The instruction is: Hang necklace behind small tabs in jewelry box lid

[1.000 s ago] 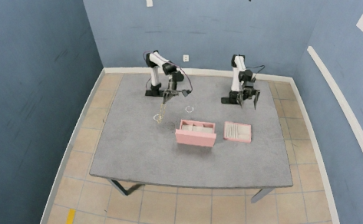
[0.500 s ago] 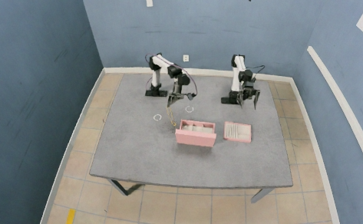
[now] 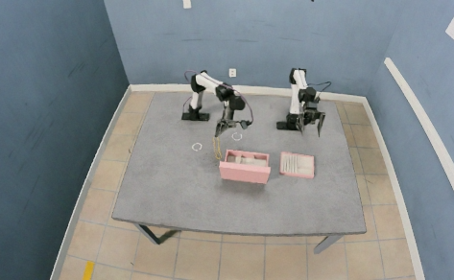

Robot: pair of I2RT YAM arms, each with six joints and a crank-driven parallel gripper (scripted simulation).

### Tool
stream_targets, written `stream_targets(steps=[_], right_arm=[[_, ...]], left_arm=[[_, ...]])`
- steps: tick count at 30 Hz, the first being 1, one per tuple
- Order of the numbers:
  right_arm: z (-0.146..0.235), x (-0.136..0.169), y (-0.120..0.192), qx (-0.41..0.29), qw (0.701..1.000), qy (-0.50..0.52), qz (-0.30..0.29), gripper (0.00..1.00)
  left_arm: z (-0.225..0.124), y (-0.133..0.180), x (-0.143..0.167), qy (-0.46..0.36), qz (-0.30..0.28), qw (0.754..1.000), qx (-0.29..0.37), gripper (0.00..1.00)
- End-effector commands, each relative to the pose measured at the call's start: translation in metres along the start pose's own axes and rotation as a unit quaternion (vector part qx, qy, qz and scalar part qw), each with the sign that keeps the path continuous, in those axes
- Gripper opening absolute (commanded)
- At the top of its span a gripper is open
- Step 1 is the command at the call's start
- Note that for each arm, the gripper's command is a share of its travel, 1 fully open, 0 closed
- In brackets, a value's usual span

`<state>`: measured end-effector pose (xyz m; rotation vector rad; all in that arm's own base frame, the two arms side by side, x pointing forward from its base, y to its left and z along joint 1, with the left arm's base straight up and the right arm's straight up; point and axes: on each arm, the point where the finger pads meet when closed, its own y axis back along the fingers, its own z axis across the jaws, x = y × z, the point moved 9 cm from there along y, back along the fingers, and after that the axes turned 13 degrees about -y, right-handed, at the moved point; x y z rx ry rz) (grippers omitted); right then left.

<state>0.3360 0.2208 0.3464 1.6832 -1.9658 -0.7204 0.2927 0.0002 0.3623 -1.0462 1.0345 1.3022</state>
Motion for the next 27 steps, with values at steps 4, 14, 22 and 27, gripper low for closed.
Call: stream_targets(steps=[4,14,22,27], right_arm=[[-0.003,-0.015,0.004,0.009,1.000,-0.006,0.001,0.00],[-0.004,-0.044,-0.005,0.025,1.000,-0.015,-0.001,0.00],[-0.007,-0.057,-0.011,0.037,0.999,-0.025,-0.002,0.00],[-0.006,-0.072,-0.016,0.049,0.998,-0.036,-0.008,0.00]], left_arm=[[0.003,0.004,-0.007,-0.002,-0.010,1.000,-0.007,1.00],[0.003,0.004,-0.007,-0.002,-0.010,1.000,-0.007,1.00],[0.003,0.004,-0.007,-0.002,-0.010,1.000,-0.007,1.00],[0.003,0.004,-0.007,-0.002,-0.010,1.000,-0.007,1.00]])
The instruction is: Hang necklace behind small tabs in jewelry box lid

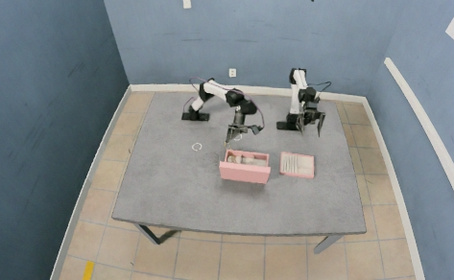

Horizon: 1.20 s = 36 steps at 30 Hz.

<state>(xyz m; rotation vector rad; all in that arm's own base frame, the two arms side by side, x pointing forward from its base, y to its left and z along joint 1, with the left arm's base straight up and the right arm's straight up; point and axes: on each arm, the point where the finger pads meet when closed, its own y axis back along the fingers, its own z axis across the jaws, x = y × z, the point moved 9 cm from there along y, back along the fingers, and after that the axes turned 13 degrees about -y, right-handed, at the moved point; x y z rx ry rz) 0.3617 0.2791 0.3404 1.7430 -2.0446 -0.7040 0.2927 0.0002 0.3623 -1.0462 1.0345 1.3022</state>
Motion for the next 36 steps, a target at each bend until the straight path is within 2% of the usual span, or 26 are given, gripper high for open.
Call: stream_targets(steps=[1,15,16,19,36], right_arm=[[0.000,-0.013,0.000,0.012,1.000,-0.013,-0.001,0.00],[0.004,-0.037,-0.013,0.037,0.999,-0.038,-0.012,0.00],[-0.001,-0.029,-0.014,0.034,0.999,-0.038,-0.005,0.00],[0.008,-0.040,-0.013,0.033,0.999,-0.032,-0.015,0.00],[0.009,-0.049,-0.019,0.047,0.997,-0.050,-0.021,0.00]], left_arm=[[0.003,0.004,-0.007,-0.002,-0.010,1.000,-0.007,1.00],[0.003,0.004,-0.007,-0.002,-0.010,1.000,-0.007,1.00],[0.003,0.004,-0.007,-0.002,-0.010,1.000,-0.007,1.00],[0.003,0.004,-0.007,-0.002,-0.010,1.000,-0.007,1.00],[0.003,0.004,-0.007,-0.002,-0.010,1.000,-0.007,1.00]])
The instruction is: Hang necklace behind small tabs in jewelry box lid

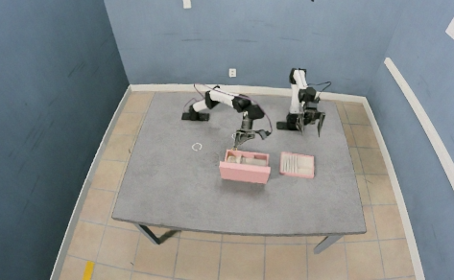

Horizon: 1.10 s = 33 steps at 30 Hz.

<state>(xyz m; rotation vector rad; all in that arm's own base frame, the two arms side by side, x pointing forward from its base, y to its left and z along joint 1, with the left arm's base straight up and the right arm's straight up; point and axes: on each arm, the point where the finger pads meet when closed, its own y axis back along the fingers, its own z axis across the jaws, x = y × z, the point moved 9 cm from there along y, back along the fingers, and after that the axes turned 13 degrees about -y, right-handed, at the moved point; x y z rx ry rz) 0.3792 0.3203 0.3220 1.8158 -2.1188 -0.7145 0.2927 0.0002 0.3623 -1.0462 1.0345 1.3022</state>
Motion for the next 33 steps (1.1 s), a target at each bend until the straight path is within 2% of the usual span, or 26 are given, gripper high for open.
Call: stream_targets(steps=[1,33], right_arm=[[0.000,-0.008,0.002,0.011,1.000,-0.016,-0.009,0.00],[0.014,-0.016,-0.012,0.008,1.000,-0.013,-0.004,0.00]], left_arm=[[0.003,0.004,-0.007,-0.002,-0.010,1.000,-0.007,1.00],[0.003,0.004,-0.007,-0.002,-0.010,1.000,-0.007,1.00]])
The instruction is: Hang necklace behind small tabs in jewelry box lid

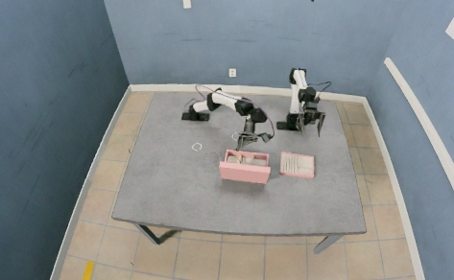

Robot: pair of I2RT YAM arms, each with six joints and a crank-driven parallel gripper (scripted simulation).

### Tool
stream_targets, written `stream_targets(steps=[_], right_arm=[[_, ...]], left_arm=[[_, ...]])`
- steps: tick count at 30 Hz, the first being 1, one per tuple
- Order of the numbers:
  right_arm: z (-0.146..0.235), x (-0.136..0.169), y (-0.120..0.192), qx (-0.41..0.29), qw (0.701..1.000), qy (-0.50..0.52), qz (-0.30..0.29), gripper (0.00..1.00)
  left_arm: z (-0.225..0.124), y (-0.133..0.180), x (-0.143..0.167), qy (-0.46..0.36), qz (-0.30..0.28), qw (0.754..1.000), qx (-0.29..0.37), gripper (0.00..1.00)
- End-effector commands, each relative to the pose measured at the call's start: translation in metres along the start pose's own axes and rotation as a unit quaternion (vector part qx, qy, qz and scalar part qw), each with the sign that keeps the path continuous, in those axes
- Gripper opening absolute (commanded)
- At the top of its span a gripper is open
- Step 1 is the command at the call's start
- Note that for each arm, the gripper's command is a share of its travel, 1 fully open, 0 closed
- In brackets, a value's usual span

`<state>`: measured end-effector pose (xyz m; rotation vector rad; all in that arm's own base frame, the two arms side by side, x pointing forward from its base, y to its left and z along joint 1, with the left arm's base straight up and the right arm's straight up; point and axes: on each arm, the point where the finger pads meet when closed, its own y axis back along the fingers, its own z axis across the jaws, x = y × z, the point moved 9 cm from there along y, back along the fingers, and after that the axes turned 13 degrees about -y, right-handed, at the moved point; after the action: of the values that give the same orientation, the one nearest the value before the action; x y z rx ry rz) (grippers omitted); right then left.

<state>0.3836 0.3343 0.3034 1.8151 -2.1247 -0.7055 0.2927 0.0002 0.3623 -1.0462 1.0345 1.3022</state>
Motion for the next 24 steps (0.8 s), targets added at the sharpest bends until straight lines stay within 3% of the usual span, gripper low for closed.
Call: stream_targets(steps=[1,24], right_arm=[[-0.0022,-0.0035,0.0002,0.005,1.000,-0.014,-0.006,0.00],[-0.0002,-0.0041,-0.0015,0.003,1.000,-0.012,-0.005,0.00]], left_arm=[[0.0034,0.0040,-0.0066,-0.002,-0.010,1.000,-0.007,1.00],[0.0034,0.0040,-0.0066,-0.002,-0.010,1.000,-0.007,1.00]])
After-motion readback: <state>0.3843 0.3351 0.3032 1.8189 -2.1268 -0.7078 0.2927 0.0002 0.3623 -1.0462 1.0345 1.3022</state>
